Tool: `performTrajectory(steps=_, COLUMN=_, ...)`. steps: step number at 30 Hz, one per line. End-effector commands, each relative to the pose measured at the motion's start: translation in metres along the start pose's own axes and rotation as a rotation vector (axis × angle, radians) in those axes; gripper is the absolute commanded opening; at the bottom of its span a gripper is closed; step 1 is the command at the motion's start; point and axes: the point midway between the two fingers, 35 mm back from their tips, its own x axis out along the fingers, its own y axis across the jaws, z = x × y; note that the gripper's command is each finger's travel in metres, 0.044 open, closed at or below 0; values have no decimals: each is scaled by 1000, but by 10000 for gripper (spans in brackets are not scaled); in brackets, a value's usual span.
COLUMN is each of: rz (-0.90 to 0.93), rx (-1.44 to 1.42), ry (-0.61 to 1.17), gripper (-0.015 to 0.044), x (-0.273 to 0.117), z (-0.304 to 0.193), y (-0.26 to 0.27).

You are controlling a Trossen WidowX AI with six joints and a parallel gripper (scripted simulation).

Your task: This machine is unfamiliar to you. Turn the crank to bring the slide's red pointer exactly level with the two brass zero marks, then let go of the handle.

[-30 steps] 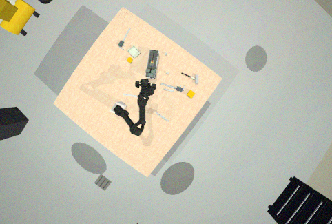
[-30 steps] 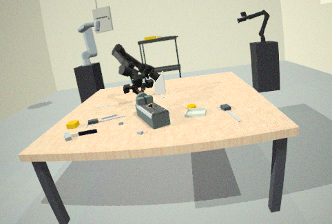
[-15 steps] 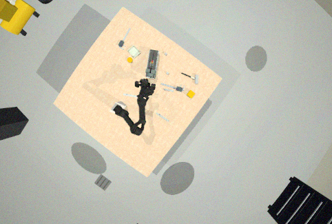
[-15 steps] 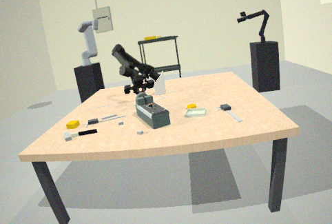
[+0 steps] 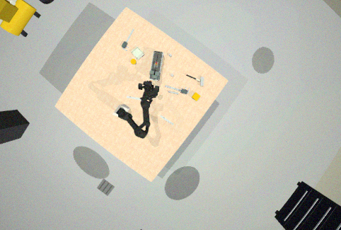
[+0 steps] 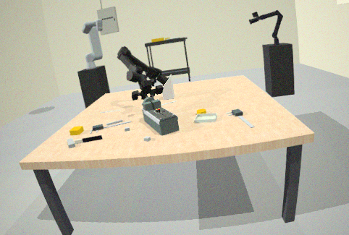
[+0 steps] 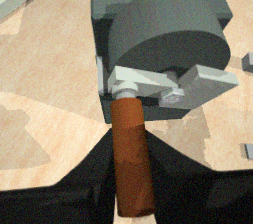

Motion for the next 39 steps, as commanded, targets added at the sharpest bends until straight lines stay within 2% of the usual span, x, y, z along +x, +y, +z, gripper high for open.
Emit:
performTrajectory(steps=1, rz=10, rx=-5, ry=10, gripper=0, x=7, z=-6, y=3)
performTrajectory(steps=39, rz=8, rx=-6, ry=11, gripper=0, x=29, z=-29, y=-27)
